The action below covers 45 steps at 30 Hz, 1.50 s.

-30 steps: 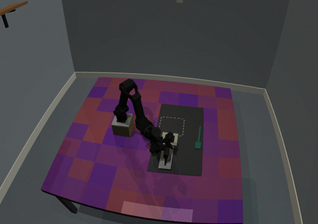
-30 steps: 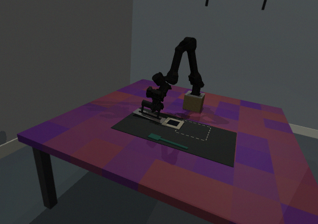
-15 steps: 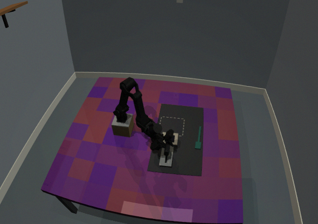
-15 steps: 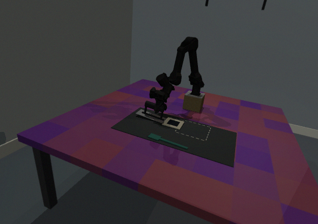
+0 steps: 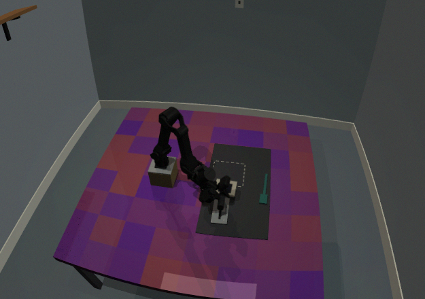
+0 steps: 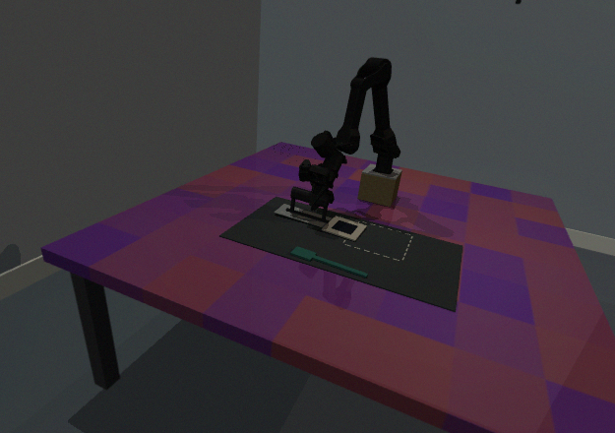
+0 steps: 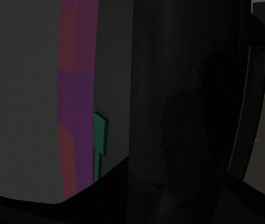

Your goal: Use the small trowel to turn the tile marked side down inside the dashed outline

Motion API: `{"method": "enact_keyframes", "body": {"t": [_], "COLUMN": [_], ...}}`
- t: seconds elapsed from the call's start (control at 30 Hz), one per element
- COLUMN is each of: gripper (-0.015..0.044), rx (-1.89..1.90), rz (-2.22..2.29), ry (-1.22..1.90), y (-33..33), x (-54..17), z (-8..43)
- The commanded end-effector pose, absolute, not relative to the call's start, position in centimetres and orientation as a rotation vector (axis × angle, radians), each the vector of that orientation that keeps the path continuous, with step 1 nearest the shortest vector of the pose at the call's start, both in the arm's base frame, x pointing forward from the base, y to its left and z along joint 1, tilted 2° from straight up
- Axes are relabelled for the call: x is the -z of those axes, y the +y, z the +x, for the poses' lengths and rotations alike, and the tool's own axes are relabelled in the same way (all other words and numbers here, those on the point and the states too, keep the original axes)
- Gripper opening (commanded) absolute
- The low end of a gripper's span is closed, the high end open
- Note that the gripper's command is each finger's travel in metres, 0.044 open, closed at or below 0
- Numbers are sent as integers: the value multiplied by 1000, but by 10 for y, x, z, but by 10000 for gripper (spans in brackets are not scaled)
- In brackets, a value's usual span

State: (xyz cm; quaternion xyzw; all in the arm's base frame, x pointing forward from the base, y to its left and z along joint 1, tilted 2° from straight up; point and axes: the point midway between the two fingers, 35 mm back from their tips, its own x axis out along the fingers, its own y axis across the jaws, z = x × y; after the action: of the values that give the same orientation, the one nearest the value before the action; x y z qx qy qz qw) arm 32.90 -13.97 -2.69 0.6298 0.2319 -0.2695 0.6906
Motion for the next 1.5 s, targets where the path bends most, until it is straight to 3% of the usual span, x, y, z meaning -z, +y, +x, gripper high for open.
{"method": "enact_keyframes", "body": {"t": [0.0, 1.47], "gripper": [0, 0], "rx": [580, 571], "rz": [1441, 1481], "ry": [512, 525], "y": [-143, -88], "x": [17, -36], "z": [333, 335]}}
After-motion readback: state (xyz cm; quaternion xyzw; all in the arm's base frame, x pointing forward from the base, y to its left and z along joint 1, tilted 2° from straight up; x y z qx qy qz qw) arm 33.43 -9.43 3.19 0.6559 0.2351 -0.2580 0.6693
